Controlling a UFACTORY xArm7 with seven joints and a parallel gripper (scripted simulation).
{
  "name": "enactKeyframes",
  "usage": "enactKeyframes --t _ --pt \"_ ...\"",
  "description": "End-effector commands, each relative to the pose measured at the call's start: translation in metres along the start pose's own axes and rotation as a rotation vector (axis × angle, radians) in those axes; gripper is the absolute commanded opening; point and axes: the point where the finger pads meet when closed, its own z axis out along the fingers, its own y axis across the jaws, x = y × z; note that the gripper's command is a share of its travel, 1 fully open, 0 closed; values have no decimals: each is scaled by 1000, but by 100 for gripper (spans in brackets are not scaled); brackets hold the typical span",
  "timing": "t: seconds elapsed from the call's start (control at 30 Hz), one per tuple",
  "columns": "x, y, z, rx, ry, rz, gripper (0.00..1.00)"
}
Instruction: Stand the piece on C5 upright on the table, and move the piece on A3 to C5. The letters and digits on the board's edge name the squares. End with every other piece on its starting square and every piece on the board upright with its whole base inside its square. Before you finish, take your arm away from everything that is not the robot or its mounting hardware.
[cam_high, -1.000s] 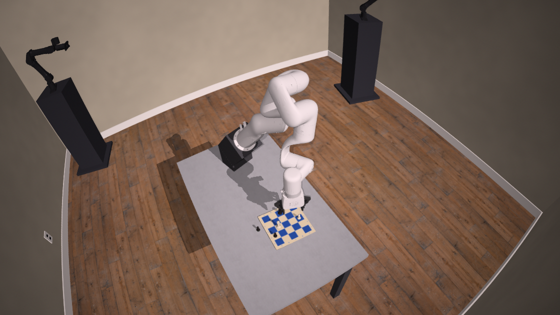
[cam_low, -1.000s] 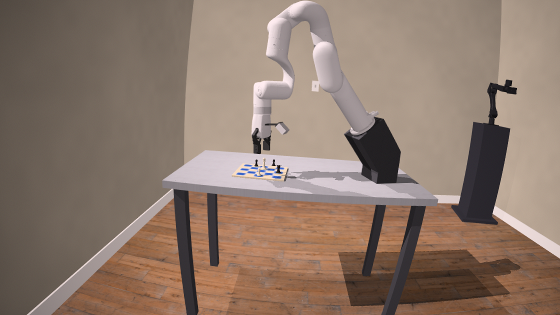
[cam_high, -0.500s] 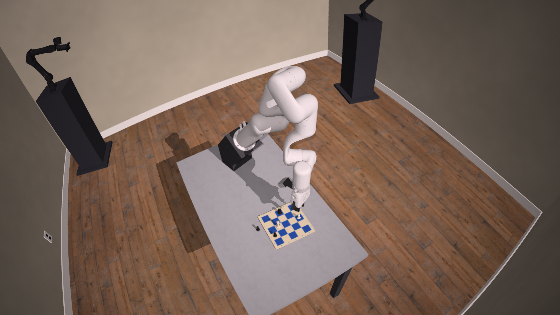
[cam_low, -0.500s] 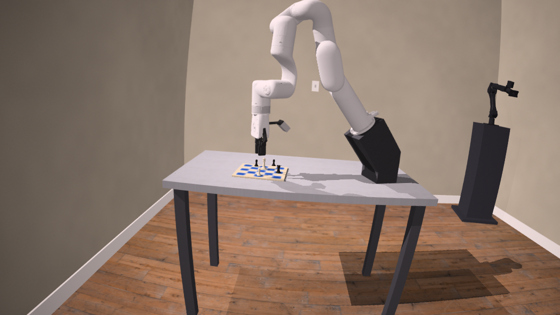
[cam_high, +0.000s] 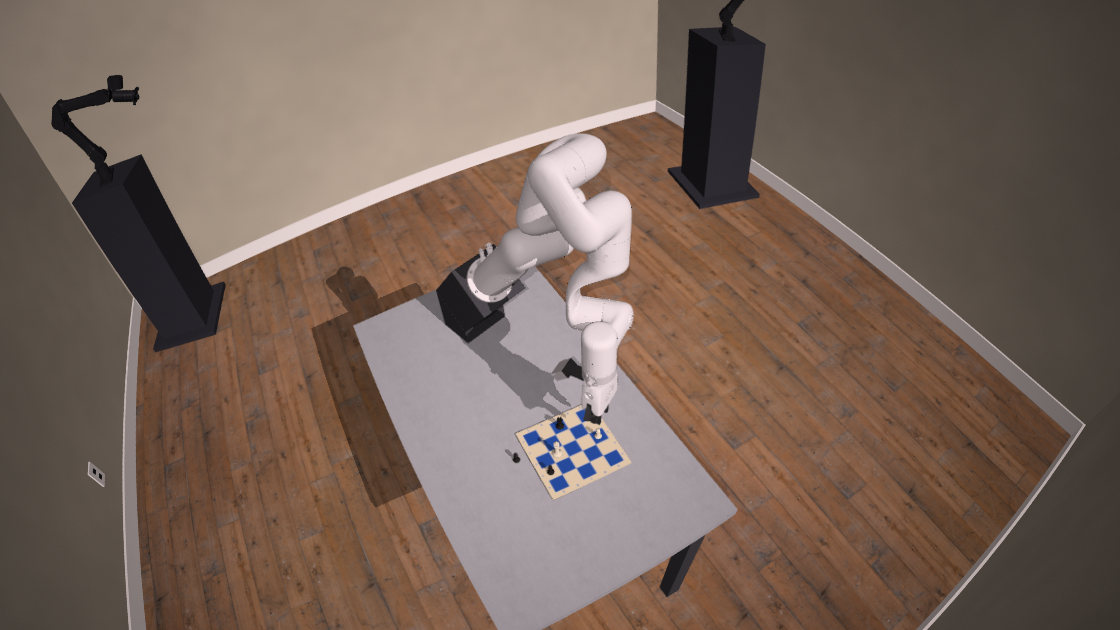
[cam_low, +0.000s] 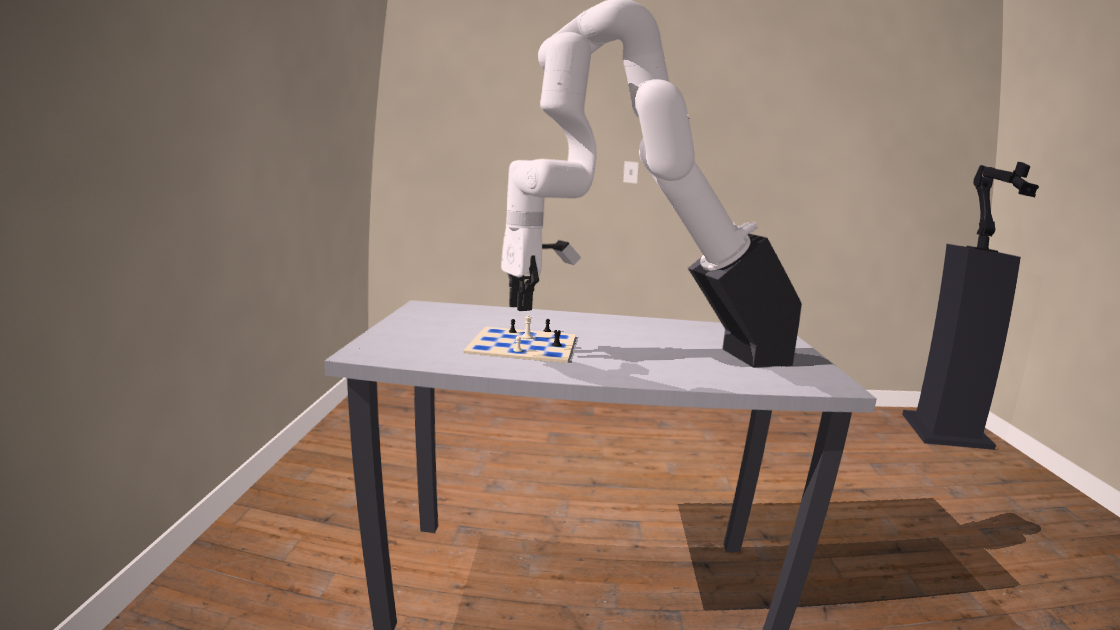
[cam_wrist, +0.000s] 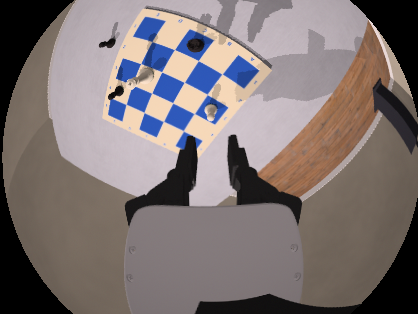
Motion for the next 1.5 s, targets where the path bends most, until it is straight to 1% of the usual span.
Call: enactKeyframes --t 0.0,0.63,1.07,1.13,1.47 --pt "-1 0 0 0 -7 -1 34" --pt "-1 -1 2 1 -7 -2 34" --pt "-1 -1 19 1 -6 -2 34" --pt "-1 -1 19 1 -6 -2 34" --pt "-1 -1 34 1 -7 -2 34"
